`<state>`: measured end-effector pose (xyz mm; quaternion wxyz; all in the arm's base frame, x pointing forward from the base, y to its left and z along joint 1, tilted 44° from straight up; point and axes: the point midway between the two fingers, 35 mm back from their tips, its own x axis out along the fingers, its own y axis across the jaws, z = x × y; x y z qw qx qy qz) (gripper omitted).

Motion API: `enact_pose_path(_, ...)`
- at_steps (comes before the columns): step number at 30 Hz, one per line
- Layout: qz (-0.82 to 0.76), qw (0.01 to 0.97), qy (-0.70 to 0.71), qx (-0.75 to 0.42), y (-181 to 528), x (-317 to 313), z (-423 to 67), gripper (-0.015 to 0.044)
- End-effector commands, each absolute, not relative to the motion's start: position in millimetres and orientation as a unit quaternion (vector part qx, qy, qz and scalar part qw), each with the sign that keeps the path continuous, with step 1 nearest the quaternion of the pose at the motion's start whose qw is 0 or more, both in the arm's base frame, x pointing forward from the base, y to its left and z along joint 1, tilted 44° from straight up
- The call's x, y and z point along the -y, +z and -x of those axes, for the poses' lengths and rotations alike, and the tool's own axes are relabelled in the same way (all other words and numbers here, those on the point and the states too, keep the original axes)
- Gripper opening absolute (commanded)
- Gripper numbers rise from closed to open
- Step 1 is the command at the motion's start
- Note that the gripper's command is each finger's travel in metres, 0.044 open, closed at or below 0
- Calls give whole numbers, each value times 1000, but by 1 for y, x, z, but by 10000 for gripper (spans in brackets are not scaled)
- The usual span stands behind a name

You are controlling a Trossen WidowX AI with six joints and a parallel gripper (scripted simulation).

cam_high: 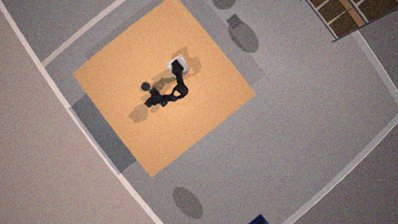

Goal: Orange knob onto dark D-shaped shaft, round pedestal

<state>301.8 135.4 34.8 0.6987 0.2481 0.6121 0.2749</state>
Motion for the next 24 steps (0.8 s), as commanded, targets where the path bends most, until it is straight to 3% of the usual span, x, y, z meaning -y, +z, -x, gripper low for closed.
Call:
enact_pose_path(1,-250,697,271,-615,29,-138,-300,440)
enact_pose_path(7,-251,696,272,-615,24,-144,-299,440)
enact_pose_path(16,-251,696,272,-615,24,-144,-299,204)
enact_pose_path(24,-251,696,272,-615,24,-144,-299,131)
